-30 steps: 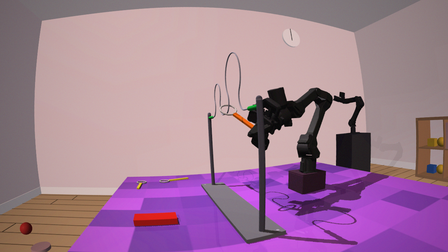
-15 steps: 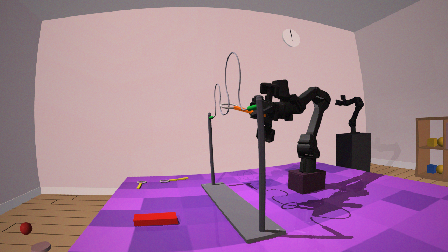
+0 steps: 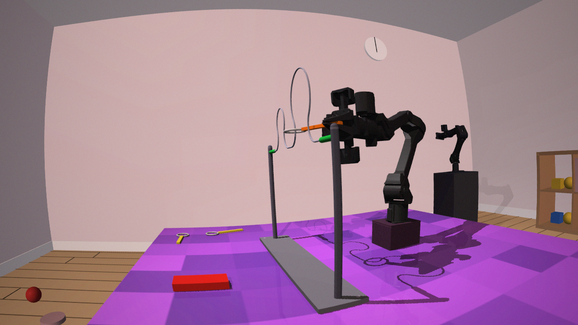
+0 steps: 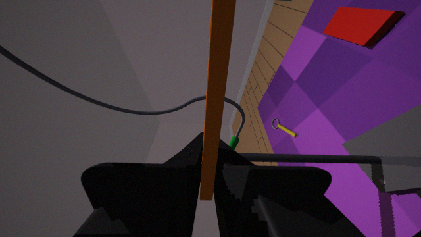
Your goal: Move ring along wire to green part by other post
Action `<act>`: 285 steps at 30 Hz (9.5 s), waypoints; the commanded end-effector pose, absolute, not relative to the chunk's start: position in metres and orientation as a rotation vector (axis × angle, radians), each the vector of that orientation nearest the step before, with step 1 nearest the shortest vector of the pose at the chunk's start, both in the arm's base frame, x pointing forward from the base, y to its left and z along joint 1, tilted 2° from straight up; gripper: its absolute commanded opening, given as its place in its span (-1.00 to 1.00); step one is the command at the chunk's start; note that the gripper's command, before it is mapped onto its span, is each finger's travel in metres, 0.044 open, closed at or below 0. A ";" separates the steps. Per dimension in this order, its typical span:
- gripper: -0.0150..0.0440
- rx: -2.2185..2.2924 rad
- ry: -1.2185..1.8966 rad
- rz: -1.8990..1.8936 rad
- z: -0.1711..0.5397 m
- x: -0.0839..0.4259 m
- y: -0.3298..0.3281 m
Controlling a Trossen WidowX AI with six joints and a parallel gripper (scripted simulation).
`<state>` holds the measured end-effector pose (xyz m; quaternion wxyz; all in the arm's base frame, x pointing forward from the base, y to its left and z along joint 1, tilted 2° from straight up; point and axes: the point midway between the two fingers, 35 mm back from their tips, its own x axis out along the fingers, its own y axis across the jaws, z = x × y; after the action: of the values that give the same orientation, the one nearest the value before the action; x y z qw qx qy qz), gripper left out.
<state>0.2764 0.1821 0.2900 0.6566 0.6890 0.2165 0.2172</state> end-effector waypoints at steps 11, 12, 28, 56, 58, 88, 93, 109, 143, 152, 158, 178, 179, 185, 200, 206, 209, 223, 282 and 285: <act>-1.00 1.878 0.448 0.556 0.342 0.279 0.173; -1.00 1.894 0.446 0.559 0.344 0.279 0.172; -1.00 2.029 0.427 0.584 0.372 0.281 0.156; -1.00 1.773 0.471 0.537 0.370 0.281 0.156; -1.00 1.748 0.474 0.532 0.370 0.281 0.156; -1.00 1.373 0.521 0.452 0.356 0.281 0.157; -1.00 1.311 0.527 0.438 0.354 0.281 0.156; -1.00 1.111 0.543 0.391 0.347 0.281 0.154; -1.00 0.689 0.559 0.284 0.335 0.282 0.146; -1.00 0.577 0.559 0.254 0.333 0.282 0.143; -1.00 0.503 0.558 0.235 0.331 0.282 0.140; -1.00 0.257 0.550 0.168 0.327 0.283 0.132; -1.00 0.244 0.549 0.165 0.327 0.283 0.132; -1.00 0.171 0.545 0.145 0.327 0.284 0.129; -1.00 -0.014 0.532 0.095 0.326 0.285 0.123; -1.00 -0.087 0.525 0.075 0.326 0.285 0.120; -1.00 -0.124 0.522 0.065 0.326 0.285 0.119; -1.00 -0.295 0.503 0.019 0.327 0.286 0.112; -1.00 -1.013 0.394 -0.171 0.342 0.289 0.092; -1.00 -1.049 0.387 -0.180 0.343 0.289 0.091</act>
<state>0.2894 0.0918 0.3424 0.8550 -0.4771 0.1872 -0.0796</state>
